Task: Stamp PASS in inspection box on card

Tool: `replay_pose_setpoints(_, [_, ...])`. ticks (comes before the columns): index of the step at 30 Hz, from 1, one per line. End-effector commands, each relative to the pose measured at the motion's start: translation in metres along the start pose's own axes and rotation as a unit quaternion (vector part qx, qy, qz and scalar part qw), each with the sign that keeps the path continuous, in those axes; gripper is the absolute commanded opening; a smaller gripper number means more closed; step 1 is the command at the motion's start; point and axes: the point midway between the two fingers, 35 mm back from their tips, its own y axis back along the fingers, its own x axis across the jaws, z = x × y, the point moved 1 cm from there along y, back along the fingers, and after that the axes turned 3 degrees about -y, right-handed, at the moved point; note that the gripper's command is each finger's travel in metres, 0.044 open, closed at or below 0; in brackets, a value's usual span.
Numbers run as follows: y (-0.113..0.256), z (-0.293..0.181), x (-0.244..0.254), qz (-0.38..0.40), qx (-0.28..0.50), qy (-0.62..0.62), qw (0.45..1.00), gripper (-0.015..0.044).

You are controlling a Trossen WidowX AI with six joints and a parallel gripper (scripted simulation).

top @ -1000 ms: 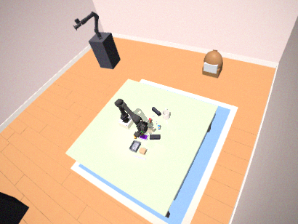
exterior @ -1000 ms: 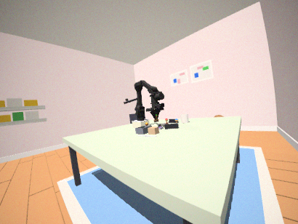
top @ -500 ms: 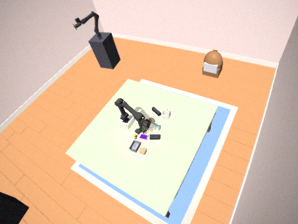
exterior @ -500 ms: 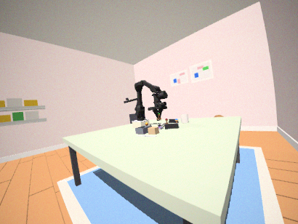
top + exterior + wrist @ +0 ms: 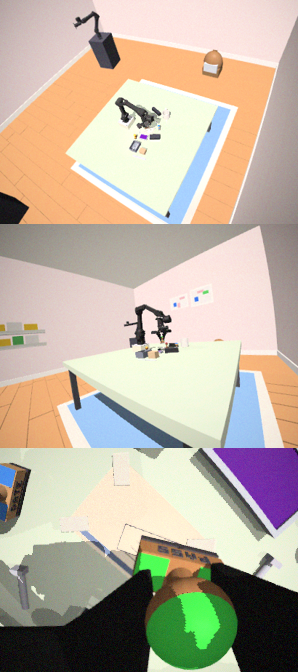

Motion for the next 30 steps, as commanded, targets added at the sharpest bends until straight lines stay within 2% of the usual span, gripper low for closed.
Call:
replay_pose_setpoints(1, [-0.001, -0.010, 0.009, -0.004, 0.002, -0.037, 0.999, 0.0000])
replay_pose_setpoints(30, [-0.016, -0.015, 0.017, -0.004, 0.003, -0.062, 0.998, 0.0000])
